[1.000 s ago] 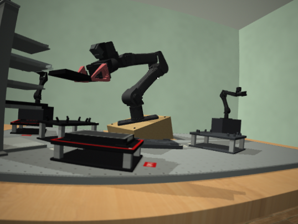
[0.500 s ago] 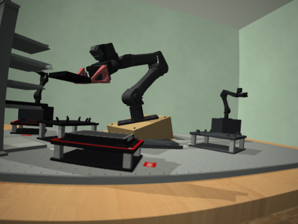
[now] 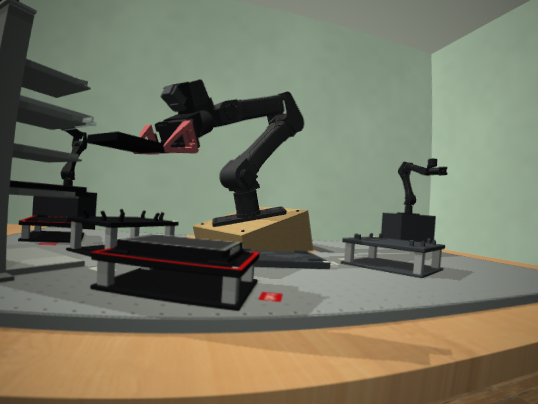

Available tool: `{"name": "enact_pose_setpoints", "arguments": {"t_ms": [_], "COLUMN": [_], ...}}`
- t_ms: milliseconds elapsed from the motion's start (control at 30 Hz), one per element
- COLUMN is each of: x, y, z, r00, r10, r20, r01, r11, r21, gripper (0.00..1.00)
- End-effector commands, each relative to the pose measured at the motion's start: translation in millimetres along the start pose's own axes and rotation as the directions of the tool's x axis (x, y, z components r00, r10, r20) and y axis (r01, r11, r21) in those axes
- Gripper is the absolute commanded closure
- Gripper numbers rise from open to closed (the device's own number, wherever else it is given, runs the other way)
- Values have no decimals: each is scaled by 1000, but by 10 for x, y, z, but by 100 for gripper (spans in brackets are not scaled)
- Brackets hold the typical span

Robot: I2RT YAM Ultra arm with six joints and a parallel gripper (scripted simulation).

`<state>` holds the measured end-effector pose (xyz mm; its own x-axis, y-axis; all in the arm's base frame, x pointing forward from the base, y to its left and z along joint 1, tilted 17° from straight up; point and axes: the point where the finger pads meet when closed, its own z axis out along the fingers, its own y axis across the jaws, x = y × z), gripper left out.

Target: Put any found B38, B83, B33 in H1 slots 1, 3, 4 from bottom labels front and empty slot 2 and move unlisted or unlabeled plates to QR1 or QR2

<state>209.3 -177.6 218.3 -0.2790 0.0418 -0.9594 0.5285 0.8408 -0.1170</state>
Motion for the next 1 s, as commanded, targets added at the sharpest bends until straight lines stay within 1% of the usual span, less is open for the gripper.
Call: {"name": "enact_pose_setpoints", "arguments": {"t_ms": [0,967], "x": [-43,70], "y": [-5,-5], "z": [-3,61], "r00": [1000,1000], "r10": [-5,-5], "r20": [15,15], "r01": [5,5], "r11": [1000,1000], "r21": [1,1], "gripper": [14,14]}}
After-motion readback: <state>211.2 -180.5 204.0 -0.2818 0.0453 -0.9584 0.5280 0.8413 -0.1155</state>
